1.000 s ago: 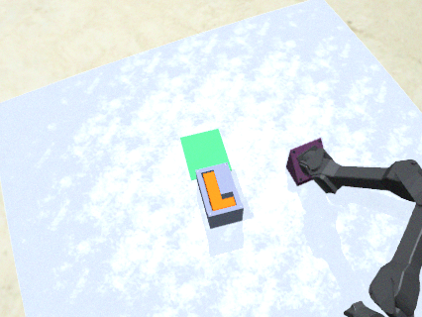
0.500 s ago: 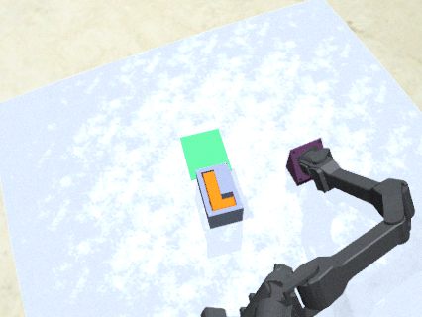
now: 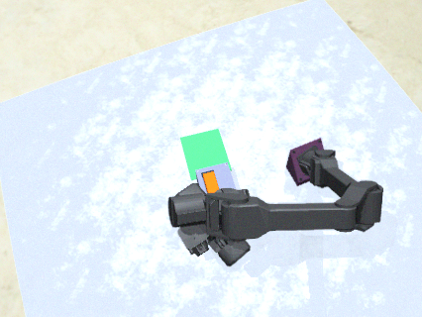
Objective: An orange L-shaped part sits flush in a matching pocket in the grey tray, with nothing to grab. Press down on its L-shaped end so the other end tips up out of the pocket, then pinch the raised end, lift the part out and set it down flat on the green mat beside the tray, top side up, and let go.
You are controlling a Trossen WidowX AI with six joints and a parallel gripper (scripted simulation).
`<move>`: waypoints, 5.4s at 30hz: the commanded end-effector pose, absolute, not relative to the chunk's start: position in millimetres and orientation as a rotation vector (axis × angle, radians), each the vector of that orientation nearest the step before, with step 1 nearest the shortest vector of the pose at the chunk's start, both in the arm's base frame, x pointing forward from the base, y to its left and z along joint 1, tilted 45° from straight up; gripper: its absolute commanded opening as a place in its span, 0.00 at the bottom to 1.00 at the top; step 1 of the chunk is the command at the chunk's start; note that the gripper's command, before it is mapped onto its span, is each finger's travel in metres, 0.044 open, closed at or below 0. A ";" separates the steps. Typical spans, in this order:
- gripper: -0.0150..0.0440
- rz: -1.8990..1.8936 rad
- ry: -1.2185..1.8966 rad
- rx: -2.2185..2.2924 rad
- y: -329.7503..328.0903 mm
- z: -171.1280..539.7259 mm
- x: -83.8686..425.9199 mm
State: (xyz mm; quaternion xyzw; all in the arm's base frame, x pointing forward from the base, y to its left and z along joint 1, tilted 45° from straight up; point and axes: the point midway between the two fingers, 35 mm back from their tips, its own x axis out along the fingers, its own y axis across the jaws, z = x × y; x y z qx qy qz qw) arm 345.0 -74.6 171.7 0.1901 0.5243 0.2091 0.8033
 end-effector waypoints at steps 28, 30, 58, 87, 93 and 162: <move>0.56 0.357 1.432 0.856 -57.6 70.3 278.7; 0.56 0.357 1.432 0.856 -56.4 68.9 279.1; 0.56 0.359 1.431 0.857 -33.2 45.5 284.0; 0.56 0.358 1.432 0.857 -38.0 66.3 284.9; 0.56 0.350 1.434 0.852 -81.7 98.6 278.2; 0.73 1.228 0.745 -0.439 -163.0 69.8 256.9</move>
